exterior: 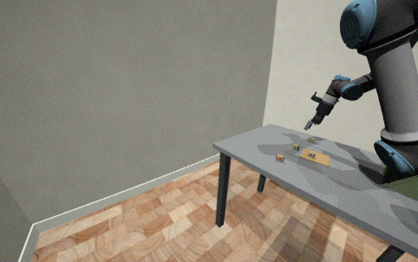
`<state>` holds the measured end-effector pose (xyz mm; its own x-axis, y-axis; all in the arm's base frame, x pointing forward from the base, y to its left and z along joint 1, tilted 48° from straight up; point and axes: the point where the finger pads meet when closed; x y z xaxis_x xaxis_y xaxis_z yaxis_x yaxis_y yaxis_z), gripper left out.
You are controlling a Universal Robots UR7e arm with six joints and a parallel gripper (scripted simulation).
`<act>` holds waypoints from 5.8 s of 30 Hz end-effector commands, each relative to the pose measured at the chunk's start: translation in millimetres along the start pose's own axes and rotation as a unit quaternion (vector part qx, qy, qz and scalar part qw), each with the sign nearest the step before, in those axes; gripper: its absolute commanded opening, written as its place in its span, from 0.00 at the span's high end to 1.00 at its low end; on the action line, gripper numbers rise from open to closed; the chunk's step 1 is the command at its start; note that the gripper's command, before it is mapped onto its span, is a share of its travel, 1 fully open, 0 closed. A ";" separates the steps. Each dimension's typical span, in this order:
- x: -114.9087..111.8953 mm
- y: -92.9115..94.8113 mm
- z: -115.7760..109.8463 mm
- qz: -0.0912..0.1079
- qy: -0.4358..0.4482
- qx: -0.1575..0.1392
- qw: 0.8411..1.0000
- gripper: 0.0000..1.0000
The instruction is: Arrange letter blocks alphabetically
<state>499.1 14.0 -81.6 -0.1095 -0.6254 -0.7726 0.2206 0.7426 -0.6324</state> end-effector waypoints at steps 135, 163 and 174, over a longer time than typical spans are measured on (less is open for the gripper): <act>-125.8 -10.2 -125.8 -0.038 0.051 -0.133 0.989 0.00; -125.8 -10.2 -125.8 -0.038 0.051 -0.133 0.989 0.00; -125.8 -10.0 -125.8 -0.038 0.051 -0.133 0.989 0.00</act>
<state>388.4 115.7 14.7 -0.2172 -0.6646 -0.7149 -0.0551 0.7396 -0.6708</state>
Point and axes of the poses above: the point where the finger pads meet when closed, its own y axis out along the fingers, its own x axis across the jaws, z = x × y, and after that the axes turned 15 degrees about y, right-handed
